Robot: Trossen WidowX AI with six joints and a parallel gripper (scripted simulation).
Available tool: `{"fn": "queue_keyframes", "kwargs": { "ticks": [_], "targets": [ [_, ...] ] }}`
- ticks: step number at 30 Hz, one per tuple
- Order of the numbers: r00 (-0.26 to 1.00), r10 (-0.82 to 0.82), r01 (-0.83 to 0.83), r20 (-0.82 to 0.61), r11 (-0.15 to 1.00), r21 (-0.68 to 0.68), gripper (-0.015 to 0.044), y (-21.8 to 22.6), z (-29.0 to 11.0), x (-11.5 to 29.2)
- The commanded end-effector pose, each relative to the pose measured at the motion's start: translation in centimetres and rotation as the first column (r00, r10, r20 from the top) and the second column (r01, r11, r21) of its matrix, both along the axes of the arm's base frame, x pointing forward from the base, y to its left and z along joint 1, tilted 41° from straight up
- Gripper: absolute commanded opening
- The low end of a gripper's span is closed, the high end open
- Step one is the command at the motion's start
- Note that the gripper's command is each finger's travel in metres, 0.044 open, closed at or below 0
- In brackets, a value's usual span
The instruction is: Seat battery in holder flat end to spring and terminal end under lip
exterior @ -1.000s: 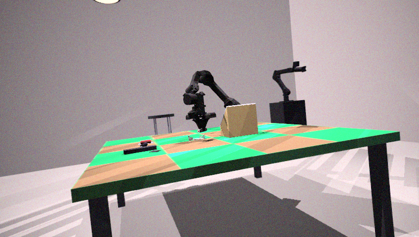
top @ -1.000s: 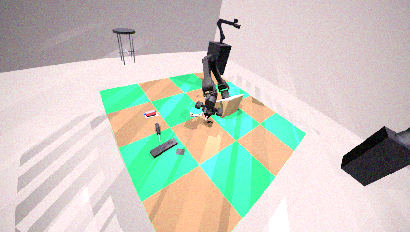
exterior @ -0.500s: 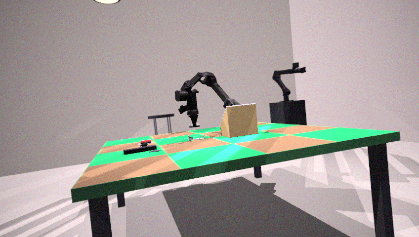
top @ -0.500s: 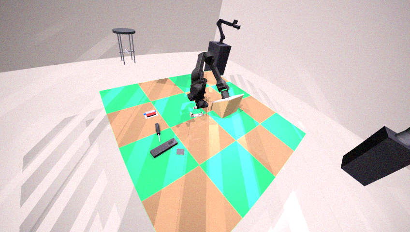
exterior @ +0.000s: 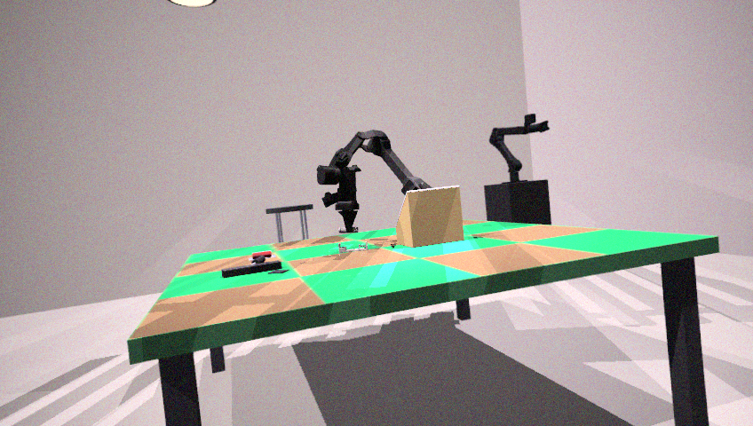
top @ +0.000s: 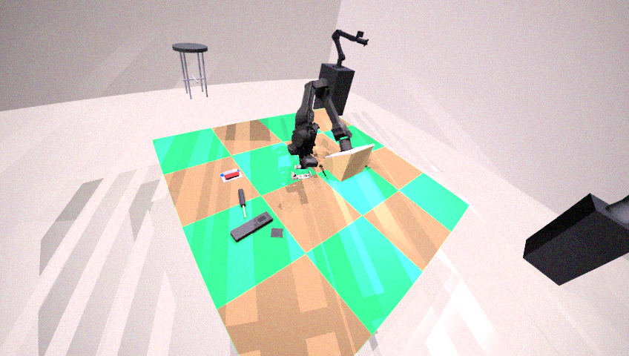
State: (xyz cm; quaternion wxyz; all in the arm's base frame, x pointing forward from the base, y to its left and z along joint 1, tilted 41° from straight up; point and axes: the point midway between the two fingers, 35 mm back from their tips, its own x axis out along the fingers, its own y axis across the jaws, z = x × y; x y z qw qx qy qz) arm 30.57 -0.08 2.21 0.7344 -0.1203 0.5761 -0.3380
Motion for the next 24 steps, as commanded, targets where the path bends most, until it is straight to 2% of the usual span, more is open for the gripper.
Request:
{"fn": "queue_keyframes", "kwargs": {
  "ticks": [1,24],
  "targets": [
    [0.999,0.037,-0.037,0.031,0.999,-0.020,0.0058,-0.7,-0.6,0.0],
    [0.977,0.155,-0.146,0.148,0.987,-0.074,0.0058,-2.3,-2.1,0.0]
  ]
}}
